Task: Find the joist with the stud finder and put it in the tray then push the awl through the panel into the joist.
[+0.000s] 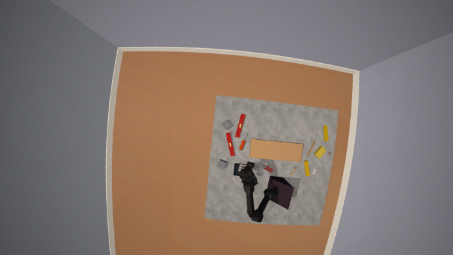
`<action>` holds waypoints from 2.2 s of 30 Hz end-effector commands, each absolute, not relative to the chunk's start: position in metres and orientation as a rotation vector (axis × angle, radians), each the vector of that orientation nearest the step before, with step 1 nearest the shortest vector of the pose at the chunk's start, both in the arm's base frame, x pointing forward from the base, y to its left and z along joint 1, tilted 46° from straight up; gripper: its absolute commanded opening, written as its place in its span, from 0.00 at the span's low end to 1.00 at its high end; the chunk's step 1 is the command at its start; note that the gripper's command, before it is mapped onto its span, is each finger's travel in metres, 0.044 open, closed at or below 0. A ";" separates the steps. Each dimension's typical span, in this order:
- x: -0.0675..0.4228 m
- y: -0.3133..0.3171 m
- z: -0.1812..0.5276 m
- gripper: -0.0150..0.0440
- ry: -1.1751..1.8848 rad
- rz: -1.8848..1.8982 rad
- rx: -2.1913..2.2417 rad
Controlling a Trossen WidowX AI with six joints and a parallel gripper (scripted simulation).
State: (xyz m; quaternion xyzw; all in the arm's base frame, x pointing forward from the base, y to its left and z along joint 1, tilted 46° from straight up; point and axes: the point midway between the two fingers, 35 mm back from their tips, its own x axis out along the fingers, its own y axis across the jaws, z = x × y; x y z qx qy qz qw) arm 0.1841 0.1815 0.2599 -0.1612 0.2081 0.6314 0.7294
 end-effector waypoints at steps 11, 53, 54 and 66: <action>0.135 0.191 0.268 0.25 0.322 1.492 -0.418; 0.144 0.232 0.226 0.25 0.331 1.497 -0.430; 0.144 0.233 0.225 0.25 0.331 1.497 -0.430; 0.142 0.245 0.214 0.25 0.328 1.497 -0.424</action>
